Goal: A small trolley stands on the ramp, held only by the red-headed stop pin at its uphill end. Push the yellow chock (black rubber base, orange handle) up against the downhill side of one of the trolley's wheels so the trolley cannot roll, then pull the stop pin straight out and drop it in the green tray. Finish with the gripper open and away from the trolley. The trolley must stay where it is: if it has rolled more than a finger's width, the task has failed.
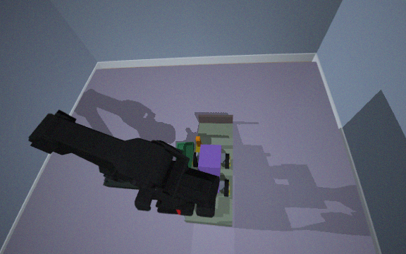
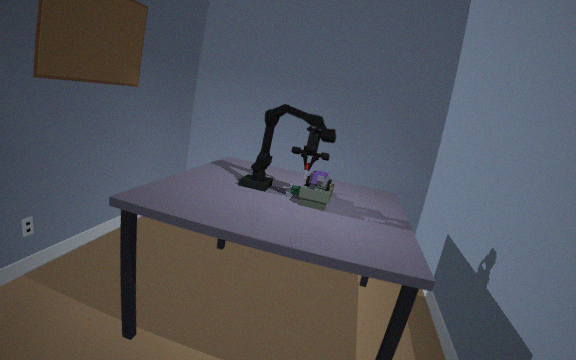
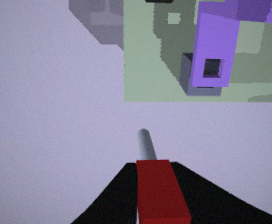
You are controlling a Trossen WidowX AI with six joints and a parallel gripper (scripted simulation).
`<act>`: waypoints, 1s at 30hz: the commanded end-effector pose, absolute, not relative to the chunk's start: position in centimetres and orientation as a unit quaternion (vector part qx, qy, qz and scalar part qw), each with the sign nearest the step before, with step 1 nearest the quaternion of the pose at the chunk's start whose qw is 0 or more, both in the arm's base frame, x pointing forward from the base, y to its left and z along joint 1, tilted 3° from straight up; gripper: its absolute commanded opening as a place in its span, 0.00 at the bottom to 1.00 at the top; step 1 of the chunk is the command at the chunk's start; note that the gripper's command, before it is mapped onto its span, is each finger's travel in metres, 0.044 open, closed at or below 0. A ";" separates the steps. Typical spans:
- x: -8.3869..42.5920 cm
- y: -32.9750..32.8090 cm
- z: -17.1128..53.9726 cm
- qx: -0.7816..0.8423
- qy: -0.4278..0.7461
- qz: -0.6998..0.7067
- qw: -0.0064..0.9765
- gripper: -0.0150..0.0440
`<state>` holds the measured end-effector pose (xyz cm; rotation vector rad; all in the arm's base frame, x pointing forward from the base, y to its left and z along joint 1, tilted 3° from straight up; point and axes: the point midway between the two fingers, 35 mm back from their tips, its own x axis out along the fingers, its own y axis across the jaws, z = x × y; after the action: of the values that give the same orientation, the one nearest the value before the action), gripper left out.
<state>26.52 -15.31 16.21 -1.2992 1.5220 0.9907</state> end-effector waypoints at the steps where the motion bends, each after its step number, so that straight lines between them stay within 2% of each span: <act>1: 25.1 -15.2 16.3 -0.525 0.612 0.398 0.437 0.25; 10: 22.3 -15.0 16.4 -0.525 0.613 0.399 0.436 0.25; 16: 22.4 -14.5 16.2 -0.525 0.612 0.399 0.436 0.25; 30: 23.6 -8.8 15.1 -0.524 0.611 0.401 0.438 0.25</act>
<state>23.57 -9.94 15.45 -1.3076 1.5109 0.9947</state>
